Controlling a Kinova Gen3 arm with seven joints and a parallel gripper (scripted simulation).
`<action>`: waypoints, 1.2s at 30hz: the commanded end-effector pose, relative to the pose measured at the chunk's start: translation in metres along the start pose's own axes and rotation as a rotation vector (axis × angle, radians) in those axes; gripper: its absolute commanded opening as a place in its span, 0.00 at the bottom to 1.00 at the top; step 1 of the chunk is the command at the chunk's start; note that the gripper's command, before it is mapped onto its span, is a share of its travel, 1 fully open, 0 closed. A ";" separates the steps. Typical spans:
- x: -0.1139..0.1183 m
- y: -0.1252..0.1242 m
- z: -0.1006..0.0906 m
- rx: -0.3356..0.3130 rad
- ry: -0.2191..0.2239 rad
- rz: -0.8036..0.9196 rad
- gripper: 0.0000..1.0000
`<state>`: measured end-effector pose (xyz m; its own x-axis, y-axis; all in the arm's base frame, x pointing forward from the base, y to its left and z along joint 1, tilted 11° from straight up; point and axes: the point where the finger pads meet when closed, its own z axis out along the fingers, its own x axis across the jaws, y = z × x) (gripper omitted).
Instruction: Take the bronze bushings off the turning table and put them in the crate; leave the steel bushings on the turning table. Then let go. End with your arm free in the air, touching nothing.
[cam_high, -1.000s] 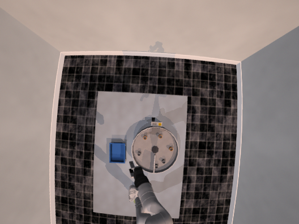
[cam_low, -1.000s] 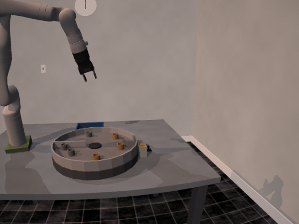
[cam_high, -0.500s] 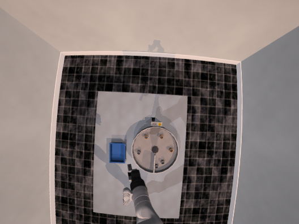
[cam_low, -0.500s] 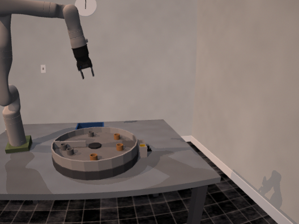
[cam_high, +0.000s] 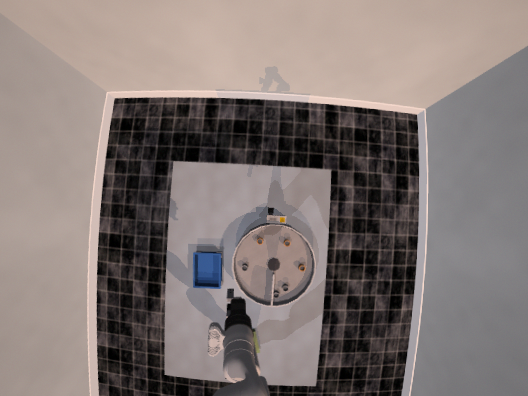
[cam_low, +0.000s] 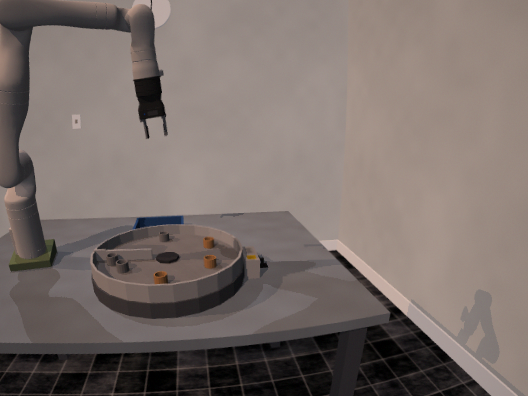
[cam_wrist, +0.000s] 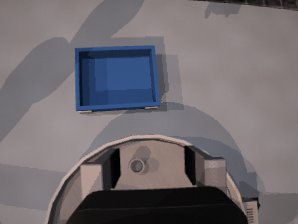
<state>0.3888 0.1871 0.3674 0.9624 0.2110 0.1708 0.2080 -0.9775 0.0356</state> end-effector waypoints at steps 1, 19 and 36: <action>0.002 -0.010 0.000 -0.070 -0.063 -0.006 1.00; -0.016 0.027 0.010 -0.150 -0.121 0.009 1.00; -0.039 0.073 0.026 -0.150 -0.122 0.008 1.00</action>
<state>0.3760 0.1339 0.3402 0.9735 0.2232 0.0494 0.2117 -0.9618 0.1737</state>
